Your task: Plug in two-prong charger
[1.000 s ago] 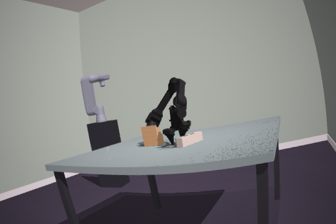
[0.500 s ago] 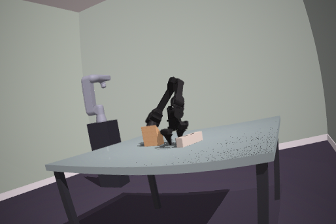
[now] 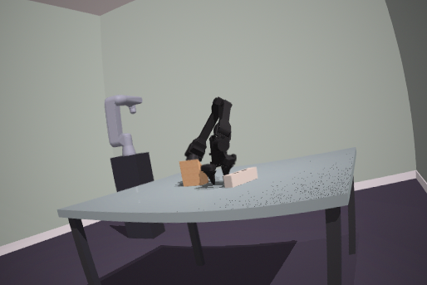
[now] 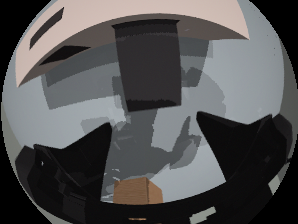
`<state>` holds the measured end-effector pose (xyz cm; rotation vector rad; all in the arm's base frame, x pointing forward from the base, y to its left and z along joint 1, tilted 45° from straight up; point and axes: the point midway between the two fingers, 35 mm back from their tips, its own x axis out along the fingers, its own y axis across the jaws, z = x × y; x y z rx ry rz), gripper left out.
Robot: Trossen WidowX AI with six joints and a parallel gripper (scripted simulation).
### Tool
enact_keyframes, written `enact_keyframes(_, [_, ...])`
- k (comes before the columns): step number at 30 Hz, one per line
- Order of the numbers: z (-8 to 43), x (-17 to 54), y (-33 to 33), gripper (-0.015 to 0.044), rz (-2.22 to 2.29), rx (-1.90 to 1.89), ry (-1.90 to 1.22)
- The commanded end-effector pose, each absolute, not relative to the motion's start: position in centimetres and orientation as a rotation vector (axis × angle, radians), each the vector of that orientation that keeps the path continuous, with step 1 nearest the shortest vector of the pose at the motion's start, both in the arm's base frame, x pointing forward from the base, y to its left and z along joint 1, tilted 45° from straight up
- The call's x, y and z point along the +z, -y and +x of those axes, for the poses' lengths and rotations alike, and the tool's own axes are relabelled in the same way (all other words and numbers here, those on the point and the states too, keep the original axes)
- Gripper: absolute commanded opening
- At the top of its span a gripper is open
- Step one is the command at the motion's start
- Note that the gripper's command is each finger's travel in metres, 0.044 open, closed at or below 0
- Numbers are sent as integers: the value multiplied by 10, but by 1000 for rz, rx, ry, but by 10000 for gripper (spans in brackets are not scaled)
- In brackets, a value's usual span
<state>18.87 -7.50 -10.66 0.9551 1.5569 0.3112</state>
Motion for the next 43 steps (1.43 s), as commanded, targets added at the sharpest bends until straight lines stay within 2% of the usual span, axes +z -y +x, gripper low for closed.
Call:
enact_keyframes(1, [185,-104,75,440,941,309,-1550])
enact_keyframes(11, [178,-104,71,440,956,305,-1544])
enact_keyframes(20, [185,-52,132,440,933,14,-1006])
enact_keyframes(43, [185,-50,134,440,931,8,-995])
